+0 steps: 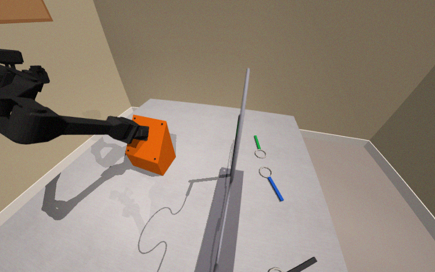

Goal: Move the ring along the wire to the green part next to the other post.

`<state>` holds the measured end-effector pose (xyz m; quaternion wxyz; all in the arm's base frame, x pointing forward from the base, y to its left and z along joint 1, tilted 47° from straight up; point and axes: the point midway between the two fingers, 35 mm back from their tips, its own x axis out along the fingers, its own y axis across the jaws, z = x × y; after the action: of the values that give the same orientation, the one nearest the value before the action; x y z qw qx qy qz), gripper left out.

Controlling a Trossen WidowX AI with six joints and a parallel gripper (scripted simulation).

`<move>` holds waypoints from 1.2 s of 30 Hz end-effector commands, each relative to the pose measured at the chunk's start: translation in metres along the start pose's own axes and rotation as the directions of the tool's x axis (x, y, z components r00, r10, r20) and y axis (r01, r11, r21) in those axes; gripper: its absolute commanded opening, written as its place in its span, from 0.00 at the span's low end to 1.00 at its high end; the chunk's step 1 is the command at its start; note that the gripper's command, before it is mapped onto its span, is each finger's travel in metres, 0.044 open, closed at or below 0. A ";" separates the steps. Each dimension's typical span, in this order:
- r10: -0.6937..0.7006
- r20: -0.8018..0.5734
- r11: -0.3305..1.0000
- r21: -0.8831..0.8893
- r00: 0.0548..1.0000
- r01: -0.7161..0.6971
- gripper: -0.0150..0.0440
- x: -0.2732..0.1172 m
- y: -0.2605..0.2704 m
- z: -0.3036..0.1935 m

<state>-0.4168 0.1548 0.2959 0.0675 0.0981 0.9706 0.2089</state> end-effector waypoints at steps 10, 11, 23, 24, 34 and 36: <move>0.157 0.064 0.982 -0.120 0.986 -0.149 0.53 -0.019 0.077 0.028; 0.179 0.073 0.976 -0.138 0.981 -0.168 0.53 -0.023 0.087 0.032; 0.432 0.182 0.864 -0.363 0.883 -0.348 0.53 -0.094 0.204 0.076; 0.452 0.191 0.852 -0.382 0.872 -0.358 0.53 -0.102 0.212 0.079; 0.629 0.276 0.718 -0.563 0.726 -0.408 0.53 -0.192 0.286 0.109; 0.661 0.292 0.691 -0.597 0.692 -0.408 0.53 -0.212 0.298 0.114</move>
<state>-0.1698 0.4096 0.3317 0.2456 0.3987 0.7816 0.4120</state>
